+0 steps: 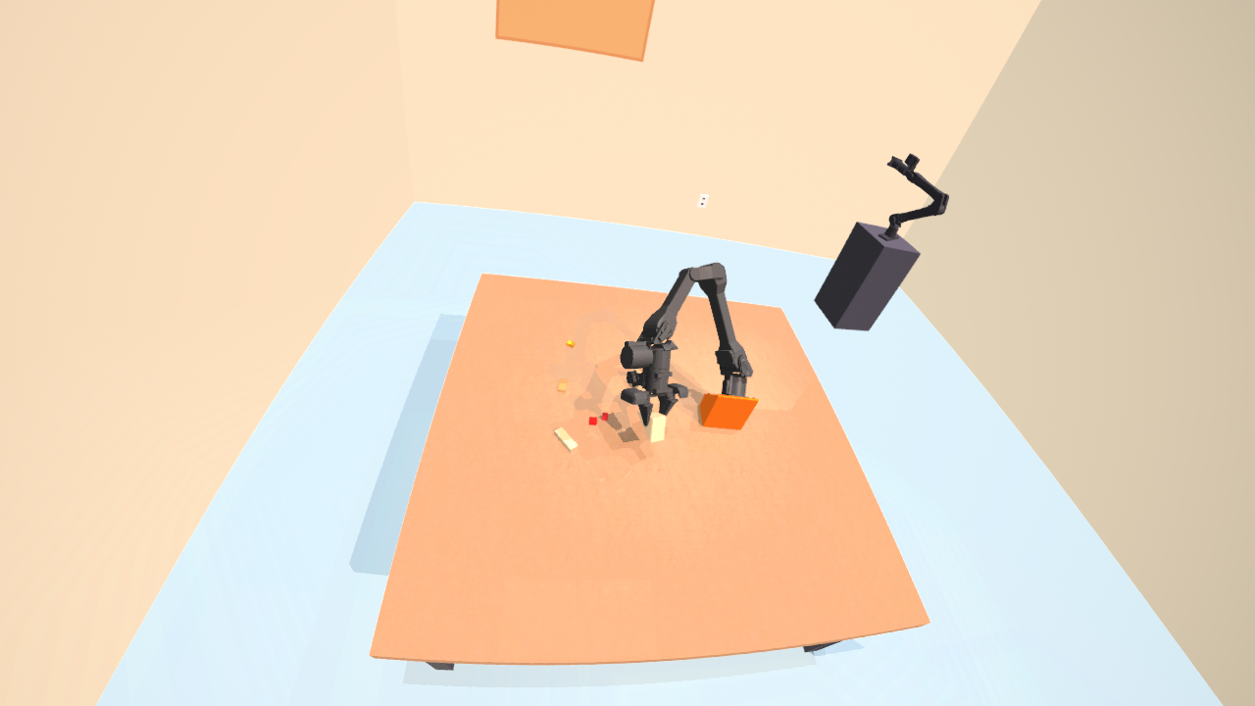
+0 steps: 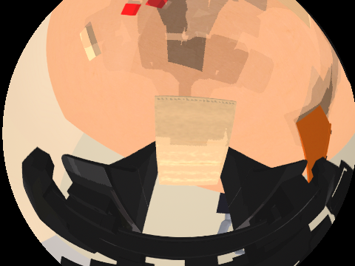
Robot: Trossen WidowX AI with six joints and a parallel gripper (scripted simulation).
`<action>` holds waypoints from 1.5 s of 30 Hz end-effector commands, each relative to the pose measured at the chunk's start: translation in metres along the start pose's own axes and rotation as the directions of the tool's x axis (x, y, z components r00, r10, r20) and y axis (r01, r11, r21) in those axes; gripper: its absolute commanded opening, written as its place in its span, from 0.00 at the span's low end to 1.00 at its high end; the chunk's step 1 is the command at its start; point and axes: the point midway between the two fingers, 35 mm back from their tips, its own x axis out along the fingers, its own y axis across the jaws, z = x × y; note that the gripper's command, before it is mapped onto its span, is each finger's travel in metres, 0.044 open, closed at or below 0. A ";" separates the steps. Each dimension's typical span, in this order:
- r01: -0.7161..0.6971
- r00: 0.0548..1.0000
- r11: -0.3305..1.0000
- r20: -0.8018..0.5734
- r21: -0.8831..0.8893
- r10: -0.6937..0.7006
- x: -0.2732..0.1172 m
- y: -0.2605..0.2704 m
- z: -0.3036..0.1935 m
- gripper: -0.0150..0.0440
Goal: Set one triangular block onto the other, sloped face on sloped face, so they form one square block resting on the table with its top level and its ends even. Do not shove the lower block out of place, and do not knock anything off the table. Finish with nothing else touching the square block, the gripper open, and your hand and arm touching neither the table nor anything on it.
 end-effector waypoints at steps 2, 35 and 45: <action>0.042 0.998 0.989 0.045 -0.142 -0.037 0.001 0.002 -0.001 0.25; 0.443 0.896 0.340 0.395 -0.830 -0.203 -0.001 0.009 -0.011 0.25; 0.514 0.842 0.037 0.496 -0.857 -0.213 -0.004 0.014 -0.015 0.25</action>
